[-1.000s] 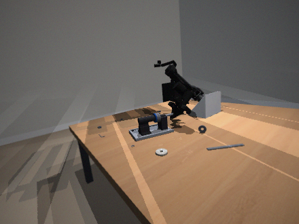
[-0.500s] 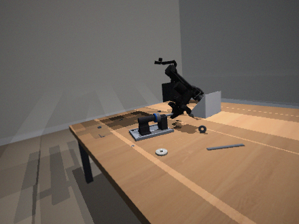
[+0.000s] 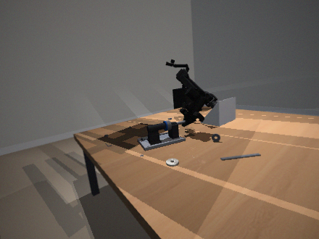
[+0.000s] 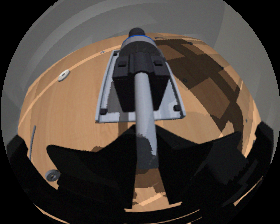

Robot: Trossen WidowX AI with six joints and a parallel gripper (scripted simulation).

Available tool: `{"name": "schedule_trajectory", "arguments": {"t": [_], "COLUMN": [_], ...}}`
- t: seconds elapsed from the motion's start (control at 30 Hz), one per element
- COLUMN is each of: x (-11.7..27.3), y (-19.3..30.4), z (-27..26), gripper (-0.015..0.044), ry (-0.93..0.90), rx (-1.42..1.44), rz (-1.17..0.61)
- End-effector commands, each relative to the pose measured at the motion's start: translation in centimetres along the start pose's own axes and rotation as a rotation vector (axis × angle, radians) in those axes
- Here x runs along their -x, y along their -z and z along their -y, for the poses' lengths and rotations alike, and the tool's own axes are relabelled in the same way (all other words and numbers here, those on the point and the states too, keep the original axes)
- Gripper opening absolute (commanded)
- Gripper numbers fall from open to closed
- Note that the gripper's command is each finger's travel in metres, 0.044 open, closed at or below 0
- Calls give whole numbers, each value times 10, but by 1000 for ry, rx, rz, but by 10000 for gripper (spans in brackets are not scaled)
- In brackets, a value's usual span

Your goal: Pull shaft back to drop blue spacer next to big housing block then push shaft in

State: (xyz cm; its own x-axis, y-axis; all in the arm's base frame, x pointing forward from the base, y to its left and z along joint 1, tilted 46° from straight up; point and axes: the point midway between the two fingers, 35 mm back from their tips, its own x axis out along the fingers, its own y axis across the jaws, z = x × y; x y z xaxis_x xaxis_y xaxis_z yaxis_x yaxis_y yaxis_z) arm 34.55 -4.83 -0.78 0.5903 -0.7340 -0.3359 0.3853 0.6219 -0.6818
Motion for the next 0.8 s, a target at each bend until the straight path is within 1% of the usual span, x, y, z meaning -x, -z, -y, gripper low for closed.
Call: {"name": "schedule_trajectory", "arguments": {"t": [0.0,0.77], "x": [1,2], "y": [3,4], "z": [1,1], "gripper": [0,0], "ry": [2,2], "rx": [3,3], "rz": [-4,-4]}}
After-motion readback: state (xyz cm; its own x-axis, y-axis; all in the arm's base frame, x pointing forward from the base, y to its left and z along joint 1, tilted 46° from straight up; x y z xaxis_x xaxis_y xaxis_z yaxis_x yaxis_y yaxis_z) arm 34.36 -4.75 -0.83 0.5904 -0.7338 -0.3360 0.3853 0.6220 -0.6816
